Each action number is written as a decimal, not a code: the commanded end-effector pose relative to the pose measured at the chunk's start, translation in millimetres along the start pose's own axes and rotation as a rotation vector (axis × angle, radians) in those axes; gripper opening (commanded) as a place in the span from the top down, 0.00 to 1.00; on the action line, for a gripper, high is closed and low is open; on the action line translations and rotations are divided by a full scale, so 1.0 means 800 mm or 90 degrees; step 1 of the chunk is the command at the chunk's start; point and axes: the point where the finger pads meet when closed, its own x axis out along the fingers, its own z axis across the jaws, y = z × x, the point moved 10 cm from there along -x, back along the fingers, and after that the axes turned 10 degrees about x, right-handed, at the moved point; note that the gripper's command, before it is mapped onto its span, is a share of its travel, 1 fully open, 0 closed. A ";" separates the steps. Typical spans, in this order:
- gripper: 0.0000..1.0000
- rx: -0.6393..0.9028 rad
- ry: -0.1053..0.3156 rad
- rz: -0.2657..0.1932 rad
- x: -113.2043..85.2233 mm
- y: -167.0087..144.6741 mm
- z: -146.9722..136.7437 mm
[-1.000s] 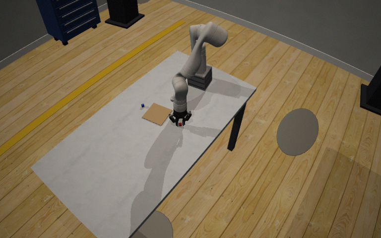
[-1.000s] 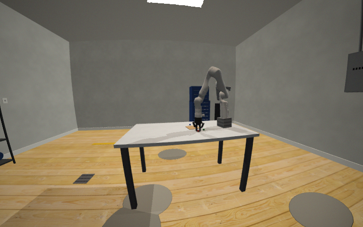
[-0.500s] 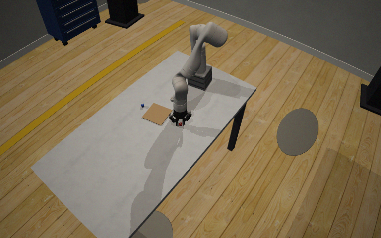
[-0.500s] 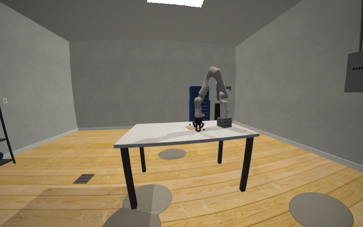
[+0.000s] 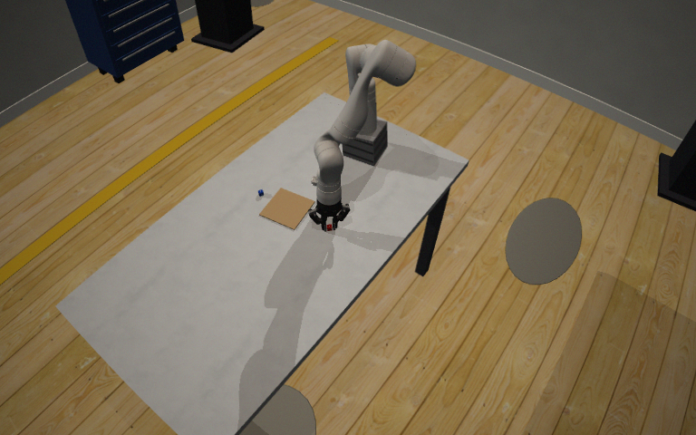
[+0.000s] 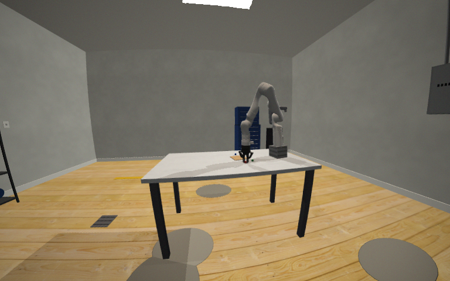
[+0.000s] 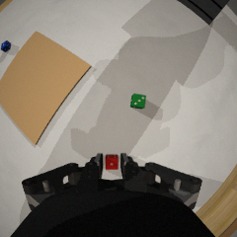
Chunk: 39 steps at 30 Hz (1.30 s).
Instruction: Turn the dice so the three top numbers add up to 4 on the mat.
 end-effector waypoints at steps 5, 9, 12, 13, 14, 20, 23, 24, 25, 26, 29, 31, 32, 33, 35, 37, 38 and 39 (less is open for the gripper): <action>0.89 0.000 0.000 -0.001 -0.001 -0.001 0.000; 0.89 0.000 0.000 -0.001 -0.001 -0.001 0.000; 0.89 0.000 0.000 -0.001 -0.001 -0.001 0.000; 0.89 0.000 0.000 -0.001 -0.001 -0.001 0.000; 0.89 0.000 0.000 -0.001 -0.001 -0.001 0.000; 0.89 0.000 0.000 -0.001 -0.001 -0.001 0.000; 0.89 0.000 0.000 -0.001 -0.001 -0.001 0.000; 0.89 0.000 0.000 -0.001 -0.001 -0.001 0.000; 0.89 0.000 0.000 -0.001 -0.001 -0.001 0.000; 0.89 0.000 0.000 -0.001 -0.001 -0.001 0.000; 0.89 0.000 0.000 -0.001 -0.001 -0.001 0.000; 0.89 0.000 0.000 -0.001 -0.001 -0.001 0.000; 0.89 0.000 0.000 -0.001 -0.001 -0.001 0.000; 0.89 0.000 0.000 -0.001 -0.001 -0.001 0.000; 0.89 0.000 0.000 -0.001 -0.003 -0.001 0.000; 0.89 0.000 0.000 -0.001 -0.008 -0.001 0.000; 0.89 0.000 0.000 -0.001 -0.012 -0.001 0.000; 0.89 0.000 0.000 -0.001 -0.018 -0.001 0.000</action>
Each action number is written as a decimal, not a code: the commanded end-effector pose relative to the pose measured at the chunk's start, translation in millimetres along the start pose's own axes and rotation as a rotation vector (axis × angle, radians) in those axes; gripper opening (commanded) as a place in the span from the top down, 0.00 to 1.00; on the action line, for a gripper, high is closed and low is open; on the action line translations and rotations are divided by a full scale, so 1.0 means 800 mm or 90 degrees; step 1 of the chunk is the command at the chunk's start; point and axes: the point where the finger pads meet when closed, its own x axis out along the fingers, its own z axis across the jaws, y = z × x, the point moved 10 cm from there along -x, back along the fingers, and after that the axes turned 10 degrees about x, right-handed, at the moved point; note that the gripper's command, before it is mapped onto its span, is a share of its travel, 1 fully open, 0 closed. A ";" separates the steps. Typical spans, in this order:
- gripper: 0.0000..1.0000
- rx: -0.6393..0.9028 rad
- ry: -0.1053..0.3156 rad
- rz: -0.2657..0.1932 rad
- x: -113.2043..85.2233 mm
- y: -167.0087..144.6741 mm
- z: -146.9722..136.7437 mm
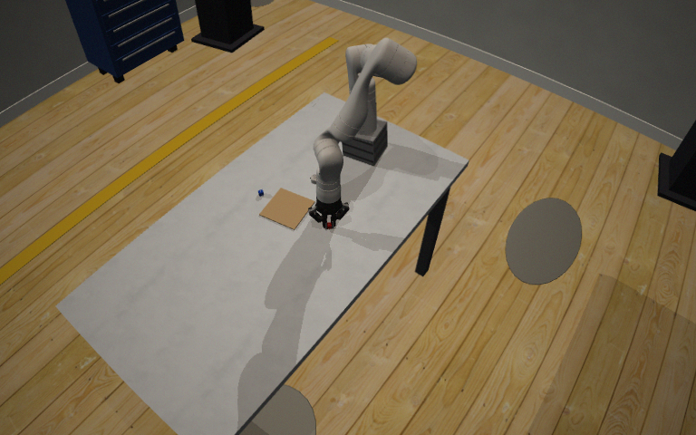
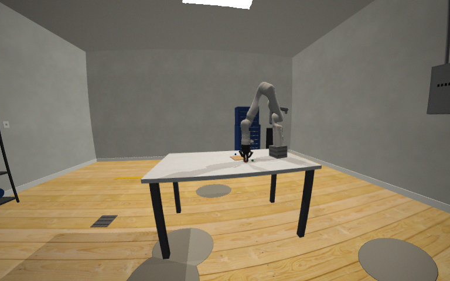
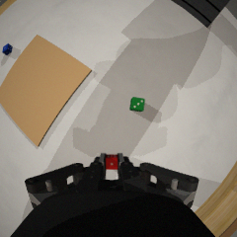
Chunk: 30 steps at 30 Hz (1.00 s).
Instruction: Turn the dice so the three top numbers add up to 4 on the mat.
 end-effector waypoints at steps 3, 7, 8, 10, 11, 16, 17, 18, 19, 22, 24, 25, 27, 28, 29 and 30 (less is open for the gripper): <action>0.89 -0.002 0.001 -0.006 -0.033 -0.003 0.001; 0.89 -0.002 0.001 -0.006 -0.051 -0.003 0.001; 0.89 -0.002 0.001 -0.006 -0.061 -0.003 0.001; 0.89 -0.002 0.001 -0.006 -0.079 -0.003 0.001; 0.89 -0.002 0.001 -0.006 -0.087 -0.003 0.001; 0.89 -0.002 0.001 -0.006 -0.114 -0.002 0.001; 0.89 -0.002 0.001 -0.006 -0.117 -0.002 0.001; 0.89 -0.002 0.001 -0.006 -0.118 -0.002 0.001; 0.89 -0.002 0.001 -0.006 -0.118 -0.002 0.001; 0.89 -0.002 0.001 -0.006 -0.118 -0.002 0.001; 0.89 -0.002 0.001 -0.006 -0.118 -0.002 0.001; 0.89 -0.002 0.001 -0.006 -0.118 -0.002 0.001; 0.89 -0.002 0.001 -0.006 -0.118 -0.002 0.001; 0.89 -0.002 0.001 -0.006 -0.118 -0.002 0.001; 0.89 -0.002 0.001 -0.006 -0.118 -0.002 0.001; 0.89 -0.002 0.001 -0.006 -0.118 -0.002 0.001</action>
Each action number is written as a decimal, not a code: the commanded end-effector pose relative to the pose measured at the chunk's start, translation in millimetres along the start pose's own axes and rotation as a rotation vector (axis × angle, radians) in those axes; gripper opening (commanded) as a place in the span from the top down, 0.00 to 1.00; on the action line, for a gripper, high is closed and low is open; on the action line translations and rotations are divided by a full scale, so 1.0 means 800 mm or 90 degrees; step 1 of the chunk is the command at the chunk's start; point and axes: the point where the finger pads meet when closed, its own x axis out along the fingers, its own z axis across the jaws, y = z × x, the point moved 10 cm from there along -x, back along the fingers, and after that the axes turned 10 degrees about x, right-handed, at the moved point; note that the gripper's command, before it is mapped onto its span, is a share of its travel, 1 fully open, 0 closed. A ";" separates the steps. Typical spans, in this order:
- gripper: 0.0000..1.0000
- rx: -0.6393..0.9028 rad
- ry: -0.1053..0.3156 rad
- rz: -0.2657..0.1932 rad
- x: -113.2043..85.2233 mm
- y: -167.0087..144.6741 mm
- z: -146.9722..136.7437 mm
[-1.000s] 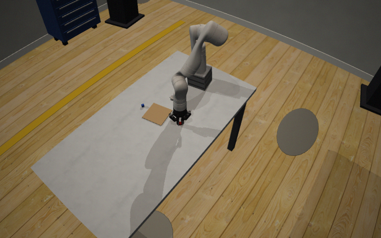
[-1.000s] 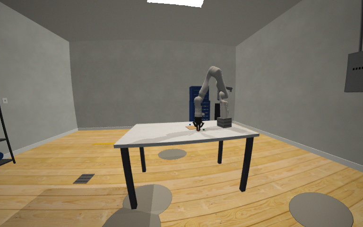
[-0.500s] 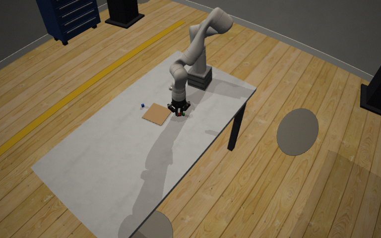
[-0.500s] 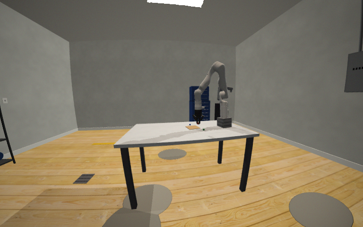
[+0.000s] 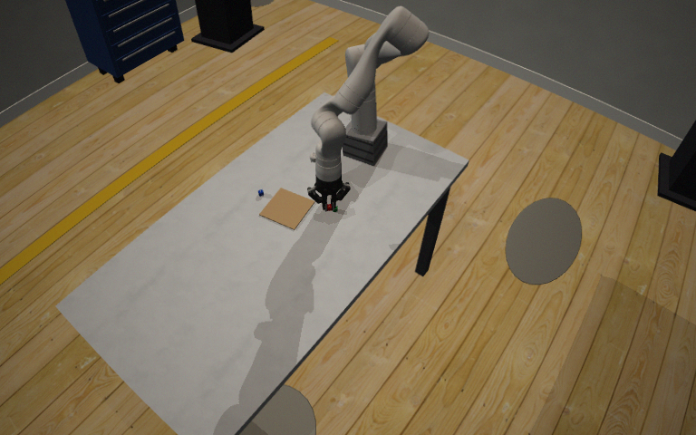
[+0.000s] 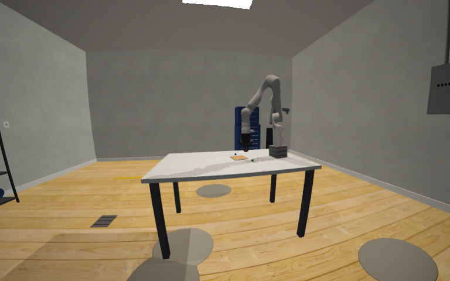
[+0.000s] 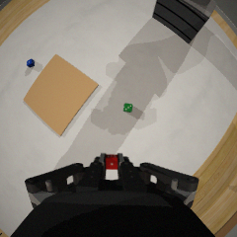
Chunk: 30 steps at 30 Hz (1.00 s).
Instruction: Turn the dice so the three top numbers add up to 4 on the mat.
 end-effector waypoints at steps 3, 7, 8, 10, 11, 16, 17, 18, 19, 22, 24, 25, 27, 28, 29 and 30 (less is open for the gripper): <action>0.89 0.000 0.000 -0.002 -0.001 -0.001 0.000; 0.89 0.003 0.001 -0.004 -0.002 -0.001 0.000; 0.89 0.003 0.001 -0.004 -0.002 -0.001 0.000; 0.89 0.004 0.002 -0.005 -0.003 -0.002 0.000; 0.89 0.006 0.002 -0.006 -0.003 -0.002 0.000; 0.89 0.018 0.006 -0.015 -0.008 -0.005 0.000; 0.89 0.021 0.008 -0.017 -0.010 -0.006 0.000; 0.89 0.025 0.009 -0.020 -0.011 -0.007 -0.001; 0.89 0.029 0.010 -0.023 -0.013 -0.008 -0.001; 0.89 0.045 0.015 -0.034 -0.020 -0.012 -0.001; 0.89 0.057 0.018 -0.044 -0.025 -0.015 -0.001; 0.89 0.057 0.018 -0.044 -0.025 -0.015 -0.001; 0.89 0.064 0.020 -0.049 -0.028 -0.016 -0.001; 0.89 0.071 0.022 -0.055 -0.031 -0.018 -0.001; 0.89 0.079 0.024 -0.061 -0.034 -0.020 -0.002; 0.89 0.088 0.026 -0.067 -0.038 -0.022 -0.002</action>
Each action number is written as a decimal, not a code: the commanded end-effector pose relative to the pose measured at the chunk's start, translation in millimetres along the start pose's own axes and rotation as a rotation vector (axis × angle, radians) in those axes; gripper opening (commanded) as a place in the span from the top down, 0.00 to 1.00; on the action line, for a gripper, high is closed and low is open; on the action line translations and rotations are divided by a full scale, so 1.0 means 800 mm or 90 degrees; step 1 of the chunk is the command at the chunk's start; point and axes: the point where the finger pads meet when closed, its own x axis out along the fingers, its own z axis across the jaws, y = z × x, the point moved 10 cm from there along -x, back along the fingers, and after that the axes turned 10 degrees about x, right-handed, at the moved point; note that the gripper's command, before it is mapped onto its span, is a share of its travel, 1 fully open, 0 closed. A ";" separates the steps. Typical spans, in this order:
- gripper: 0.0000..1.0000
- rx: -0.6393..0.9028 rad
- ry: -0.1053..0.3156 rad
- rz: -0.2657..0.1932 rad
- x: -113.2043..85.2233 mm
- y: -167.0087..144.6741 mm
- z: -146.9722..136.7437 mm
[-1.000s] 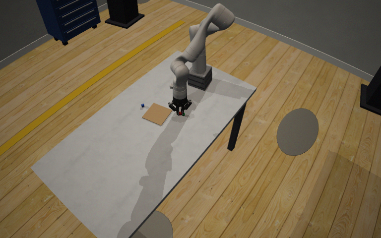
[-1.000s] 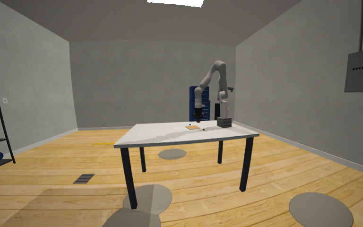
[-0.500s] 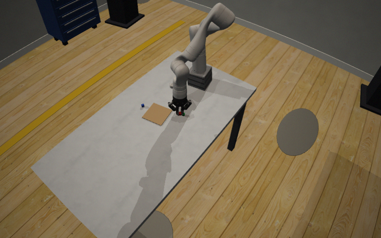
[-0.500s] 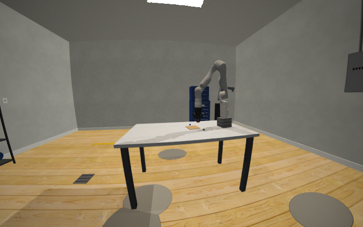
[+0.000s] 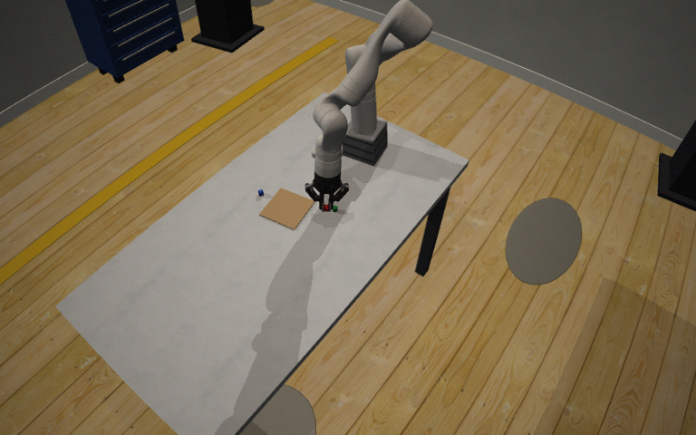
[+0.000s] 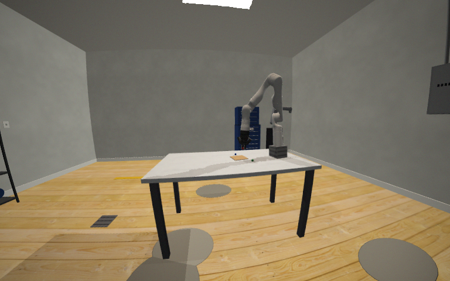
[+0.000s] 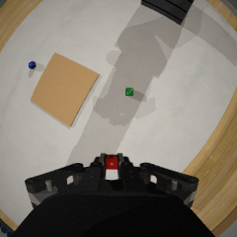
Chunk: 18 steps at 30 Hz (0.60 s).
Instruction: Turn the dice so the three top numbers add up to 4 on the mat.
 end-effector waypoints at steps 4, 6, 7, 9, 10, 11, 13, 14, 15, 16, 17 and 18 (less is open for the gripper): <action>0.89 0.043 0.008 -0.042 -0.024 -0.015 0.004; 0.89 0.066 0.011 -0.059 -0.034 -0.020 0.004; 0.89 0.078 0.012 -0.069 -0.039 -0.023 0.004; 0.89 0.104 0.014 -0.089 -0.050 -0.029 0.004; 0.89 0.118 0.015 -0.099 -0.056 -0.032 0.004; 0.89 0.133 0.015 -0.110 -0.062 -0.035 0.004; 0.89 0.133 0.015 -0.110 -0.062 -0.035 0.004; 0.89 0.148 0.015 -0.122 -0.069 -0.038 0.004; 0.89 0.164 0.015 -0.133 -0.076 -0.041 0.004; 0.89 0.180 0.014 -0.146 -0.083 -0.044 0.004; 0.89 0.197 0.013 -0.158 -0.090 -0.047 0.004; 0.89 0.215 0.011 -0.171 -0.098 -0.050 0.004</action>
